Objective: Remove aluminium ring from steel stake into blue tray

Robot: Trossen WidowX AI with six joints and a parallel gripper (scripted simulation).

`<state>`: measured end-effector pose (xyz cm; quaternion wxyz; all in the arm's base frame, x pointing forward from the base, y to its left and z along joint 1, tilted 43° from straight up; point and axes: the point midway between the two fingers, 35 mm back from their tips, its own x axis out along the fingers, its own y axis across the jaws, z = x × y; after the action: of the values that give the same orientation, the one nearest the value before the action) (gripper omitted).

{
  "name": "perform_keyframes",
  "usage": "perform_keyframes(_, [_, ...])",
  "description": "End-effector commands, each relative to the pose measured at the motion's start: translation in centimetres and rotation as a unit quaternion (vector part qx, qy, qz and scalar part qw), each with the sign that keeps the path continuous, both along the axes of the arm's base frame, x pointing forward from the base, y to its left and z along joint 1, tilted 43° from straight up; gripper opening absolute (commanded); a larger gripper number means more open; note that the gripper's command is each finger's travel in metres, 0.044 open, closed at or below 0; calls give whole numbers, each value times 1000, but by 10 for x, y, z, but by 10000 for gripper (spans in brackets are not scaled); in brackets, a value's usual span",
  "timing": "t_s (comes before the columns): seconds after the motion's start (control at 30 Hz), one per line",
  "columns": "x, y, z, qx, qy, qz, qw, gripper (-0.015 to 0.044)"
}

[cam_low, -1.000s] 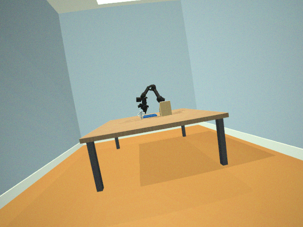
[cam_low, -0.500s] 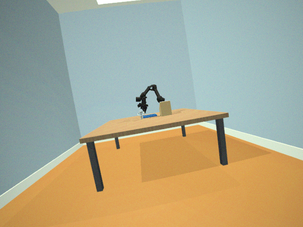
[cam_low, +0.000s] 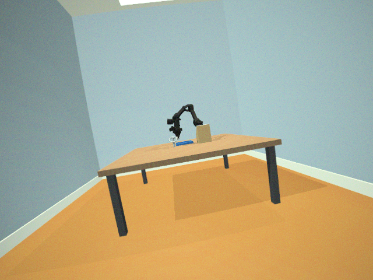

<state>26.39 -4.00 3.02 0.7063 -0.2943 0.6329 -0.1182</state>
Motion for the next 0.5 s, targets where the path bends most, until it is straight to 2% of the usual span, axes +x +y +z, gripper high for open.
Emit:
perform_keyframes(0.0, [0, 3, 3, -12, -3, 1, 1000, 0])
perform_keyframes(0.47, [-2, 16, 5, -51, -9, 4, 999, 0])
